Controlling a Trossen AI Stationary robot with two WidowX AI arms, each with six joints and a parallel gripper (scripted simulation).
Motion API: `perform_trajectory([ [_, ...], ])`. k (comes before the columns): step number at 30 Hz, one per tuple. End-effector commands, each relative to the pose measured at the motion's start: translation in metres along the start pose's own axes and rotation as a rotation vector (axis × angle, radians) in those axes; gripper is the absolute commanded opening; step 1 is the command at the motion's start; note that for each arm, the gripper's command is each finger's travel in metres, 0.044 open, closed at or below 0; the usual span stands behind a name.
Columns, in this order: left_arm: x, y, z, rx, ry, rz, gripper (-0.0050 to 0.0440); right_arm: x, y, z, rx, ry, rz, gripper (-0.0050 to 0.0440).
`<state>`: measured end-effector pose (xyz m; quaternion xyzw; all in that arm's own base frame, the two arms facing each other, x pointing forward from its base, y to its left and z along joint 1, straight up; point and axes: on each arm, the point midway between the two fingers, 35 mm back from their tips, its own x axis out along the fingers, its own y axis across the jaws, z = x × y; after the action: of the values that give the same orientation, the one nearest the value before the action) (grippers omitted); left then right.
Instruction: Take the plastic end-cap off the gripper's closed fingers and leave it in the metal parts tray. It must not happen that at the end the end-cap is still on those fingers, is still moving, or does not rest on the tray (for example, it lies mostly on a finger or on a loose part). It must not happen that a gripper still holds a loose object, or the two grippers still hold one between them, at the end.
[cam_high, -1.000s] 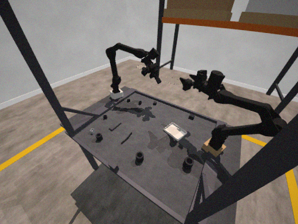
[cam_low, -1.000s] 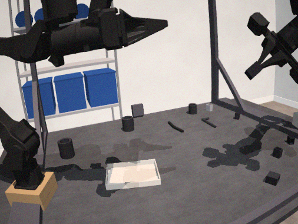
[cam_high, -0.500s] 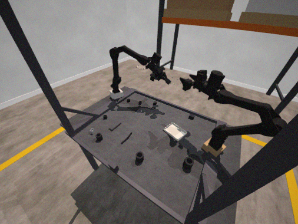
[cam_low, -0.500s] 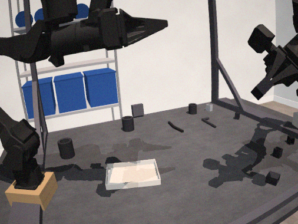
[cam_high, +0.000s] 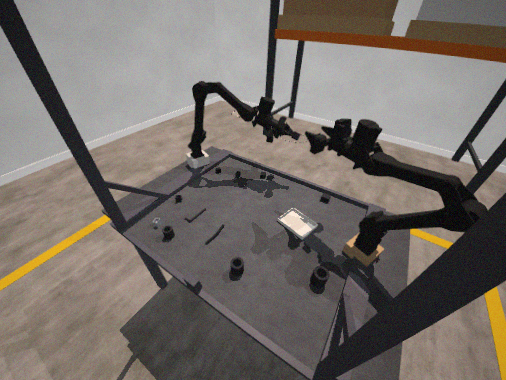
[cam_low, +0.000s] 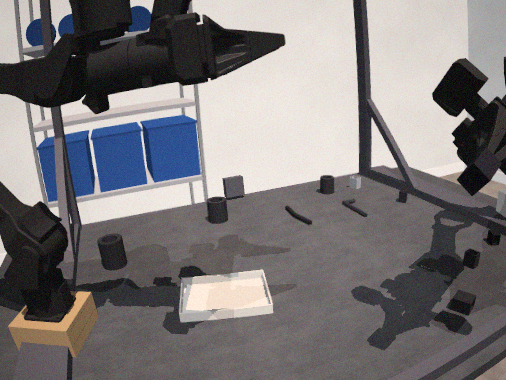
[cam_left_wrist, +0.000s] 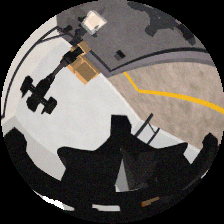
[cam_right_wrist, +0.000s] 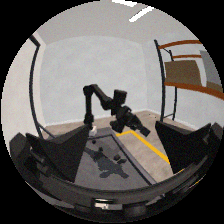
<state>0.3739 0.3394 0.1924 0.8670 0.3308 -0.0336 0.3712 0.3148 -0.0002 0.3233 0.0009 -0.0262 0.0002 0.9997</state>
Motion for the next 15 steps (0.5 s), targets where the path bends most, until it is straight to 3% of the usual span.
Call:
perform_trajectory([
  [1,0.003,-0.01,-0.016,-0.004,0.122,-0.007,0.0,-0.001,0.0,0.006,-0.005,-0.014,0.002,0.044],
  [11,0.004,-0.03,-0.034,-0.014,0.315,-0.019,0.0,-0.001,0.0,0.006,-0.005,-0.014,0.002,0.044],
  [15,0.003,-0.028,-0.037,-0.013,0.327,-0.012,0.0,-0.001,0.0,0.006,-0.005,-0.014,0.002,0.044],
])
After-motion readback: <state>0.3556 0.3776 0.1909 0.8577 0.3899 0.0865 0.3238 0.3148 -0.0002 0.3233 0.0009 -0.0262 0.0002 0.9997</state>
